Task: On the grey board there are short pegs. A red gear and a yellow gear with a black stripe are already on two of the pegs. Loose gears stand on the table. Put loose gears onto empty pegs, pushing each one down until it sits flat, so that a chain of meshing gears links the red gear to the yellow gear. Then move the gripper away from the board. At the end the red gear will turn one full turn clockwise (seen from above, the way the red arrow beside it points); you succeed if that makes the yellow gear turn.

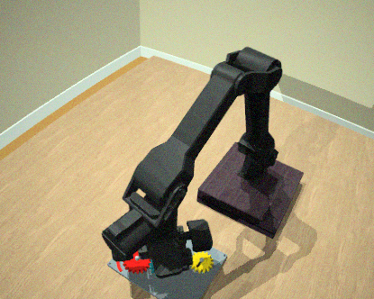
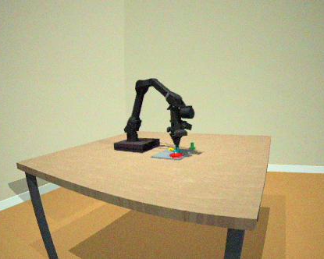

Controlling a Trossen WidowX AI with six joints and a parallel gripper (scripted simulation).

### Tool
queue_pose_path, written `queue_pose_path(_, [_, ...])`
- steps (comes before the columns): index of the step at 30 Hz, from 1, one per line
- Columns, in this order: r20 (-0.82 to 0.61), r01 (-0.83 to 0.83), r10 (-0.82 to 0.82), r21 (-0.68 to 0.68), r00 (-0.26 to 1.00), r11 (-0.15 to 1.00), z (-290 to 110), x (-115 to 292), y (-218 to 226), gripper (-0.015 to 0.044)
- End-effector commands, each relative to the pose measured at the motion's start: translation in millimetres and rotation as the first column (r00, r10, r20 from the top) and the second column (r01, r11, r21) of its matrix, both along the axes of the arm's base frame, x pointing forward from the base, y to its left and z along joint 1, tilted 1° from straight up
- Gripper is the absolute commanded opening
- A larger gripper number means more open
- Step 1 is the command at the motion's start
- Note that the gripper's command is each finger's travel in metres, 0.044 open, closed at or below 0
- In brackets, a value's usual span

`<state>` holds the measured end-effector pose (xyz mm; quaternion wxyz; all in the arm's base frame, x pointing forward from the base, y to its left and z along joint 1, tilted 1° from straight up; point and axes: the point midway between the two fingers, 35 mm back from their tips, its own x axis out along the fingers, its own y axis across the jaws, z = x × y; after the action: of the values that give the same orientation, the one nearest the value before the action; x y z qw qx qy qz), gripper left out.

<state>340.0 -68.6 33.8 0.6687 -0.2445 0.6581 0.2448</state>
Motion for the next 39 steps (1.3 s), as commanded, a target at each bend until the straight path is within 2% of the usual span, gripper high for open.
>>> queue_pose_path(1, [-0.002, -0.084, 0.084, 0.000, 0.996, 0.996, -1.4, -0.9, -0.5, 0.0000])
queue_pose_path(9, [-0.002, -0.080, 0.080, 0.000, 0.997, 0.997, -2.2, 0.2, -0.7, 0.0000])
queue_pose_path(28, [-0.005, 0.275, -0.275, 0.004, 0.962, 0.962, -4.6, -0.4, -0.9, 0.0000])
queue_pose_path(34, [-0.005, 0.249, -0.249, 0.003, 0.968, 0.968, -5.2, 0.3, -0.3, 0.0000])
queue_pose_path(39, [-0.004, 0.167, -0.167, 0.003, 0.986, 0.986, -5.8, -0.1, 0.4, 0.0000])
